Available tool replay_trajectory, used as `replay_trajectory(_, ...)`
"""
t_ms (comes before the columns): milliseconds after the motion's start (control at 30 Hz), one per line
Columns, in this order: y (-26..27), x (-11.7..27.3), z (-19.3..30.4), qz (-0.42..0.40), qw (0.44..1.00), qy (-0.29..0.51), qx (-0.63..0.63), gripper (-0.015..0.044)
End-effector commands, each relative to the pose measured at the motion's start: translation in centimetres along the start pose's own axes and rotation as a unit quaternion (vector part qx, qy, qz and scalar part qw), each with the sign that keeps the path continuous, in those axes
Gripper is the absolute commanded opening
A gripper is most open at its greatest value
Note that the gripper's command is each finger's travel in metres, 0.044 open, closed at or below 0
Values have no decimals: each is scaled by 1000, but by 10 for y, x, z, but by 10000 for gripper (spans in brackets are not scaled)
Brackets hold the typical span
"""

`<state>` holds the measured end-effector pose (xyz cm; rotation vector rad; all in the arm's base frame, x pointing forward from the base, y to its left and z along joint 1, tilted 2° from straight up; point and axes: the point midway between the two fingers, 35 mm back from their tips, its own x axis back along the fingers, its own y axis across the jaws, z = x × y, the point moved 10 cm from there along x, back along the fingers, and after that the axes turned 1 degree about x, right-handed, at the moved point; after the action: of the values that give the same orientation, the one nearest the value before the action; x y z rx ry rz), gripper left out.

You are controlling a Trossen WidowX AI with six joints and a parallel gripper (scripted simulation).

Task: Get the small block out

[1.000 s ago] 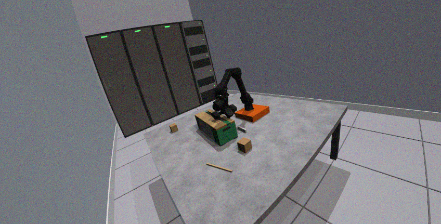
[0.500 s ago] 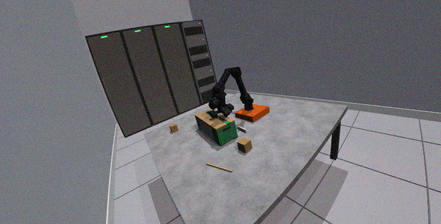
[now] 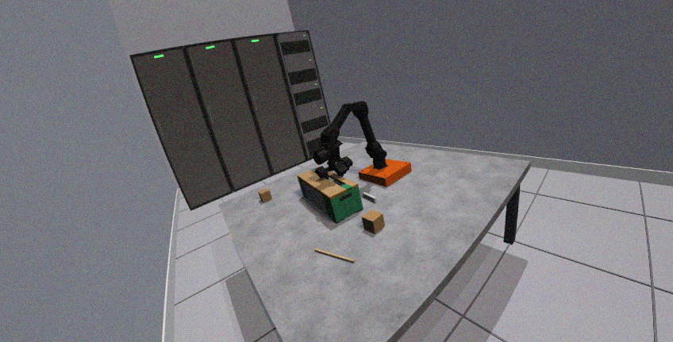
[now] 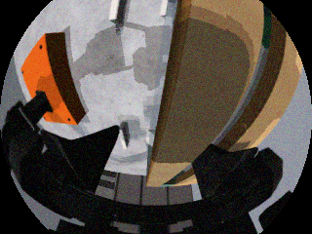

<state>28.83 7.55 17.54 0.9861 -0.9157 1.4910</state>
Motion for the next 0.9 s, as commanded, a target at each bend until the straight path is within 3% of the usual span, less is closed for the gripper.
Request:
replay_trajectory(0, 0, -4, 10, -1, 1000, 4, -1, 400)
replay_trajectory(867, 1, -27, 74, -1, 1000, 7, -1, 400)
